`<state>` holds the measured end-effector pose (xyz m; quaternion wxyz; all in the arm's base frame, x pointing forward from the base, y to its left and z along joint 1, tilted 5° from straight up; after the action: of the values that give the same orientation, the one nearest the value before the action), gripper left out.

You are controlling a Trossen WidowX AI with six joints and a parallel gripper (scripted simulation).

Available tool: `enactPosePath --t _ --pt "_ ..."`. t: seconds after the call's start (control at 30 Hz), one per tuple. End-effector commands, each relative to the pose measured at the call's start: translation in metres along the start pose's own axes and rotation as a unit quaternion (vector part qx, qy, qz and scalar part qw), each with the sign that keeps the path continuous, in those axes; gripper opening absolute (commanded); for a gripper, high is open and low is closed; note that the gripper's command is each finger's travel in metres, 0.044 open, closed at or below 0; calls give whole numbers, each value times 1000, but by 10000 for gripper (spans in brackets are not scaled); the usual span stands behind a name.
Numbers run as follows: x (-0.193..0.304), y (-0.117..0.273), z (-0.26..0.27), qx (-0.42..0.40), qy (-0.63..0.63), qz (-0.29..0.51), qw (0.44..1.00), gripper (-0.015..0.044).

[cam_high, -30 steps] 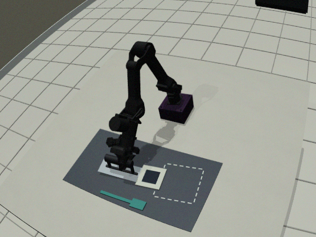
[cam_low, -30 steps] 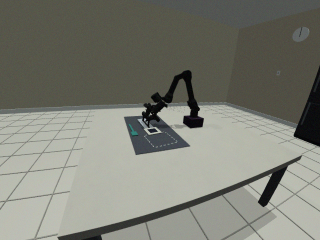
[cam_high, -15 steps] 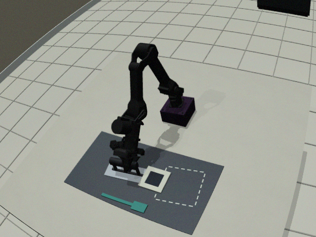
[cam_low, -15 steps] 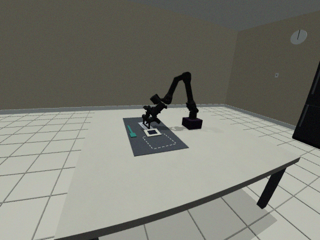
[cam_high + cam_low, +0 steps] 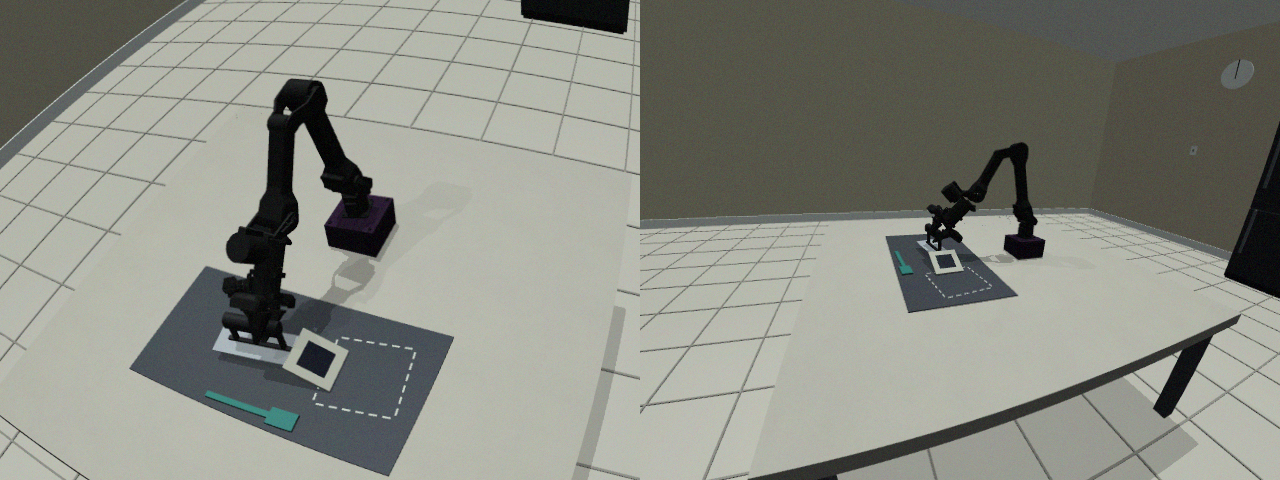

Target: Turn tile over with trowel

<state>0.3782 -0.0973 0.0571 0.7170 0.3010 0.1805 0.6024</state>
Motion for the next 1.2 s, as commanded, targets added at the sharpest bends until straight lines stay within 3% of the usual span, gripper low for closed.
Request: enactPosePath --t 0.0,1.17 --pt "9 6 14 -13 0 3 1000 0" --pt "79 16 9 -13 -2 4 1000 0"
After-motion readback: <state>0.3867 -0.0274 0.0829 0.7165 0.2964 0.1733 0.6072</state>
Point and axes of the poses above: the point midway between the two fingers, 35 mm back from their tips, its own y axis back along the fingers, its own z axis across the jaws, x = y × z, the point moved 2 cm from there along y, back along the fingers, and after that the axes turned 14 degrees about -y, right-handed, at the moved point
